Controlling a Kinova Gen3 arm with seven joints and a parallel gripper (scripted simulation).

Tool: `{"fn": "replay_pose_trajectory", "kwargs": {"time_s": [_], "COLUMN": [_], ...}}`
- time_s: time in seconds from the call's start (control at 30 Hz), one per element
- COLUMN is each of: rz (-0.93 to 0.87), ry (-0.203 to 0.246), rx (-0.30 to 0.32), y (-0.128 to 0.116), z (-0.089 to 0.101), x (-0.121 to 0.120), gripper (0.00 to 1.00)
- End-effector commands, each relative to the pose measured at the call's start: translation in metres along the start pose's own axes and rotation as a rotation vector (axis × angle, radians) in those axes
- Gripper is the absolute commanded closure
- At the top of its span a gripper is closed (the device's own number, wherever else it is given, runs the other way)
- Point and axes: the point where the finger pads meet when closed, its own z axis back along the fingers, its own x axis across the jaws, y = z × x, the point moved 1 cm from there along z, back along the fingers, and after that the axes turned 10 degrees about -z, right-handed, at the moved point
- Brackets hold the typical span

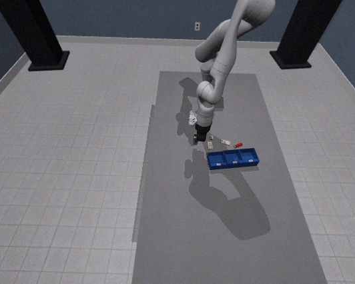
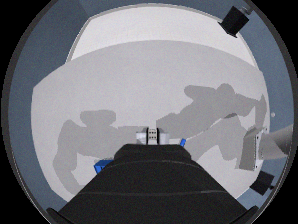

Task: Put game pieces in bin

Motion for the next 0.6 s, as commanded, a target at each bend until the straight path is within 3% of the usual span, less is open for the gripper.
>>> {"fn": "replay_pose_trajectory", "kwargs": {"time_s": [0.0, 0.1, 0.57], "rz": [0.006, 0.006, 0.008], "ry": [0.008, 0.008, 0.008], "rx": [-0.007, -0.007, -0.006], "y": [-0.007, -0.007, -0.006], "z": [0.011, 0.021, 0.019], "x": [-0.003, -0.003, -0.002], "gripper": [0.66, 0.66, 0.66]}}
